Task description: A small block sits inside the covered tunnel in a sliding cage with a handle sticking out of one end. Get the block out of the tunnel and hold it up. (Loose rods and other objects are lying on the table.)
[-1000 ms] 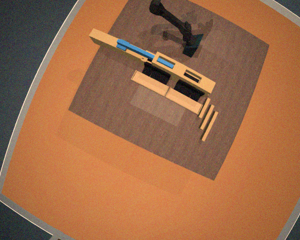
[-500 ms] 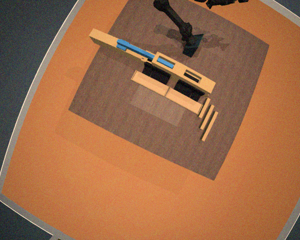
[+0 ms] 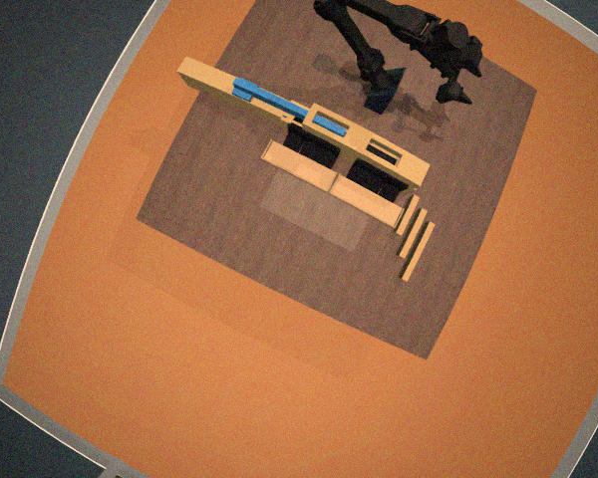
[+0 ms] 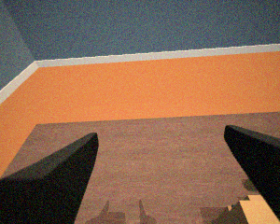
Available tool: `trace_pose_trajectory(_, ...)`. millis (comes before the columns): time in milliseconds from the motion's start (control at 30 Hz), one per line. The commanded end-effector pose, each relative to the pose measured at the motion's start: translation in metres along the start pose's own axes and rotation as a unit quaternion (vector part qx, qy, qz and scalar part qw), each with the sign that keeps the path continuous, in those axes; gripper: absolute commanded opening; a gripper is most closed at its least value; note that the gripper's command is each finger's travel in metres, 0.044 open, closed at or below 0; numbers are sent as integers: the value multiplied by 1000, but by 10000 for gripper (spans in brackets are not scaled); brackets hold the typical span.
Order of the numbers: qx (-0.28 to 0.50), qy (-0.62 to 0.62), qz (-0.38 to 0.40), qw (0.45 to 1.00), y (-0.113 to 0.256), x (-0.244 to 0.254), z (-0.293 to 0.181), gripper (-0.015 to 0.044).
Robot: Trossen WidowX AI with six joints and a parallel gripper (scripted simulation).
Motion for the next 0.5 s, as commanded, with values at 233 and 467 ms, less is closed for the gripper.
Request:
trace_pose_trajectory(233,157,-364,-274,876,-13,-108,-95,440)
trace_pose_trajectory(467,199,-506,-463,701,2,-155,-166,440)
Point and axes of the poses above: the point midway between the two fingers, 35 mm back from their tips, its own y axis back along the fingers, its own x axis across the jaws, z = x × y, the point moved 5 cm from there along y, back along the fingers, and after that the axes turned 3 degrees about y, right-handed, at the moved point
